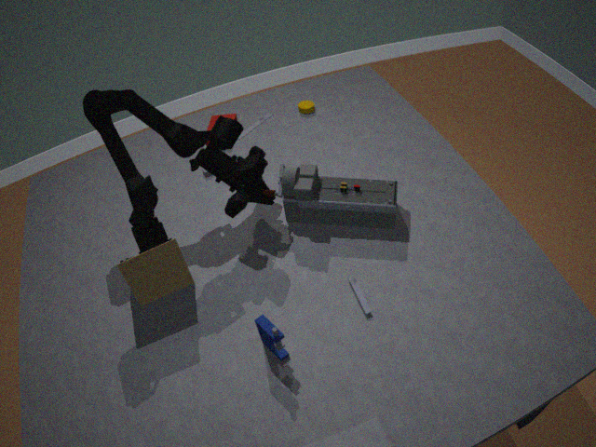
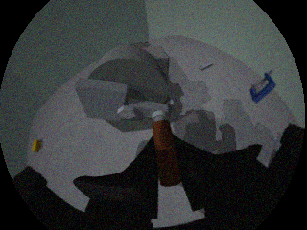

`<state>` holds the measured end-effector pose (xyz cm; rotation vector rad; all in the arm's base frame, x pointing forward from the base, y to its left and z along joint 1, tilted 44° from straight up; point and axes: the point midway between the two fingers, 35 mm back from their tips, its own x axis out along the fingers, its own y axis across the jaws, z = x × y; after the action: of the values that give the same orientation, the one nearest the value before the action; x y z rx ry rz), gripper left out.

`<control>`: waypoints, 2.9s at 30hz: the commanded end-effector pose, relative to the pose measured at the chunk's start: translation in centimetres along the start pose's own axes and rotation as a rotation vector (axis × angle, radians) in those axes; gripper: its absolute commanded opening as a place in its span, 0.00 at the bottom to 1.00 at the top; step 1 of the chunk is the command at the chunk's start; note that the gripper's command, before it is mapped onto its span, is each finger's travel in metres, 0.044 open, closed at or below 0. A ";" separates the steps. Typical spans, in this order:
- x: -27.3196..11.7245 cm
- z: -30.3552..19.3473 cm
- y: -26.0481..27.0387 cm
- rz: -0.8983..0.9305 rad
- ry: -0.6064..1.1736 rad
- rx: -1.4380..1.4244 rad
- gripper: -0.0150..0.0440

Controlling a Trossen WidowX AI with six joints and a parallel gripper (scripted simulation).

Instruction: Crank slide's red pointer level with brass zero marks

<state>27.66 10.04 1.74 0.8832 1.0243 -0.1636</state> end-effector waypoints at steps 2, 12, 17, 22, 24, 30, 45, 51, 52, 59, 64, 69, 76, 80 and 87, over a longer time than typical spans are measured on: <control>0.0 0.0 0.0 0.000 0.000 0.000 0.39; 0.0 0.0 0.0 0.000 0.000 0.000 0.83; 0.0 0.1 0.0 0.000 0.000 0.000 1.00; -1.2 1.4 0.1 -0.001 0.000 0.000 1.00; -1.8 2.1 0.1 -0.002 -0.001 -0.001 1.00; -3.5 3.6 0.0 0.000 -0.002 -0.001 1.00; -9.0 9.7 0.0 -0.011 -0.006 0.002 1.00; -10.2 10.9 -0.1 -0.005 -0.003 -0.006 1.00; -9.9 11.2 0.0 0.000 0.003 -0.019 1.00; -8.1 13.4 0.3 0.057 0.049 -0.129 1.00; -6.5 15.0 -0.3 0.090 0.071 -0.202 1.00; -5.1 16.5 -0.8 0.139 0.092 -0.280 1.00; -3.2 18.4 -1.2 0.259 0.116 -0.423 1.00; -2.1 19.6 -1.6 0.333 0.114 -0.502 1.00; -0.9 20.3 -2.2 0.400 0.103 -0.570 1.00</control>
<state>39.45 -6.14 5.93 0.5720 0.9190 0.4639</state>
